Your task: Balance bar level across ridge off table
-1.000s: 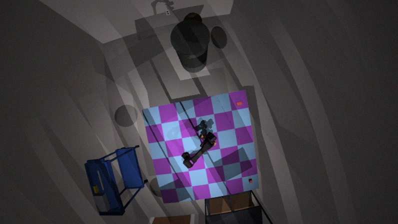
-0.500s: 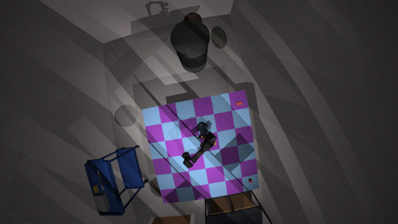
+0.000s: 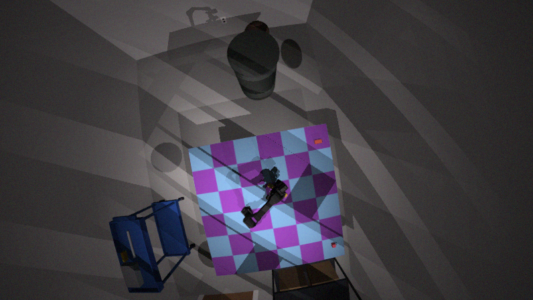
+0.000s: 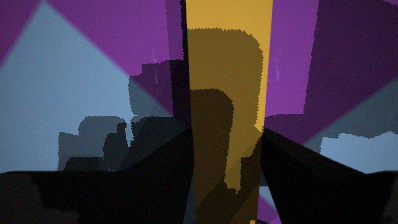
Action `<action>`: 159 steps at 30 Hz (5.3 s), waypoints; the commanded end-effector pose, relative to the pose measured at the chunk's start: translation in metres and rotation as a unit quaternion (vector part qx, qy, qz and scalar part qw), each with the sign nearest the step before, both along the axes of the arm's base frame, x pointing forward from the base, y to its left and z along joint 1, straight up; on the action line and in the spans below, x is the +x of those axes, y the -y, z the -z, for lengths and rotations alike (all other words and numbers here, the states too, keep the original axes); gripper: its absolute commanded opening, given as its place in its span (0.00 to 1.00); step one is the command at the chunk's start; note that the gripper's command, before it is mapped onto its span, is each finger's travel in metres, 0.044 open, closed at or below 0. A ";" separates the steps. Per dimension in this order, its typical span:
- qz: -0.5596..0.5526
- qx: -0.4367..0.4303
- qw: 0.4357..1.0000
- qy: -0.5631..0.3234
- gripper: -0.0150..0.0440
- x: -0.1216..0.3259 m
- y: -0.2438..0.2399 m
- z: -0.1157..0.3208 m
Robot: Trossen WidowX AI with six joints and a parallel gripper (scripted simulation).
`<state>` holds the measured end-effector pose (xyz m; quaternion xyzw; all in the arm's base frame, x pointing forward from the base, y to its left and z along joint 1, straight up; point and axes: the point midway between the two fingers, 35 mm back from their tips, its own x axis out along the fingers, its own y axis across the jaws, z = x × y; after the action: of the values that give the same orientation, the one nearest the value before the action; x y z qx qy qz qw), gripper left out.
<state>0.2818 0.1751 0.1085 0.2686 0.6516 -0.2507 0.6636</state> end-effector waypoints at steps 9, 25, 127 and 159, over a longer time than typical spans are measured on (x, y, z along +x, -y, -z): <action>-0.001 0.000 1.000 0.001 0.25 0.000 0.000 0.002; -0.001 0.000 1.000 0.001 0.25 0.000 0.000 0.003; 0.000 0.000 1.000 0.001 0.55 0.000 0.000 0.002; 0.000 0.000 1.000 0.001 1.00 0.003 -0.002 -0.037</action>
<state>0.2798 0.1740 0.1201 0.2619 0.6564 -0.2573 0.6591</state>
